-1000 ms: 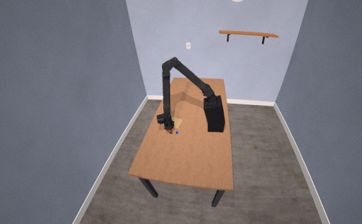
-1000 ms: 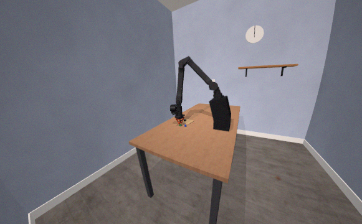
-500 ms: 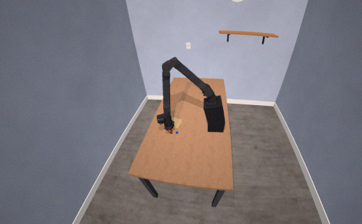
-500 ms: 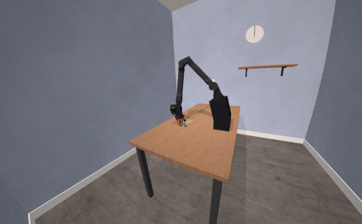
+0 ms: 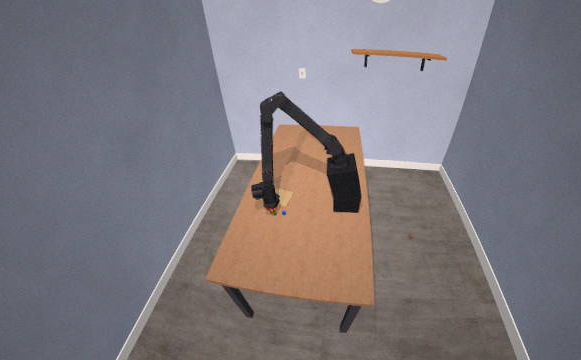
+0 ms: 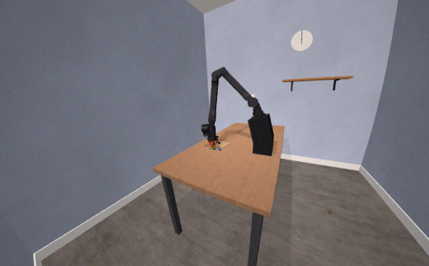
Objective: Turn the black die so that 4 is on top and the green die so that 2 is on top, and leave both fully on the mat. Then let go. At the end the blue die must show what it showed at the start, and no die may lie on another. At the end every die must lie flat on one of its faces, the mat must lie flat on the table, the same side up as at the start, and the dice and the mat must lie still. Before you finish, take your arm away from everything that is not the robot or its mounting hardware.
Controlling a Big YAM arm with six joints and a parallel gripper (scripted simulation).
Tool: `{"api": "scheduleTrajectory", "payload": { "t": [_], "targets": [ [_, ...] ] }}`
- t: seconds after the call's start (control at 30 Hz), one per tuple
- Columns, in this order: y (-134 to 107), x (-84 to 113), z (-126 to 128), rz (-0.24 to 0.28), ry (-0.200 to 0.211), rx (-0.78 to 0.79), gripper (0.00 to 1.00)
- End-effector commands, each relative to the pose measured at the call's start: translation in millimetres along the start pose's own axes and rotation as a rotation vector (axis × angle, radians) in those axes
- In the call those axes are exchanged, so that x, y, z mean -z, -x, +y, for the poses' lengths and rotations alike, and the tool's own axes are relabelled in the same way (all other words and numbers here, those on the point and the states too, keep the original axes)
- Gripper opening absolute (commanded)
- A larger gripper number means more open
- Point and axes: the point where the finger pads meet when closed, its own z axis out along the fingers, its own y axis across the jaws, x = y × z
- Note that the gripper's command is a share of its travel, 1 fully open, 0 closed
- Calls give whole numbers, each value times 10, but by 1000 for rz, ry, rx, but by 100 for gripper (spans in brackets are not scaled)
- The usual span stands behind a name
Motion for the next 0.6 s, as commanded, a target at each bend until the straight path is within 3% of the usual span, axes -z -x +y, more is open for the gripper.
{"api": "scheduleTrajectory", "payload": {
  "t": [0.0, 0.57],
  "targets": [
    [106, 14, 20, -15, 6, 5, 33],
    [66, 10, -1, -9, 2, 5, 33]
  ]
}}
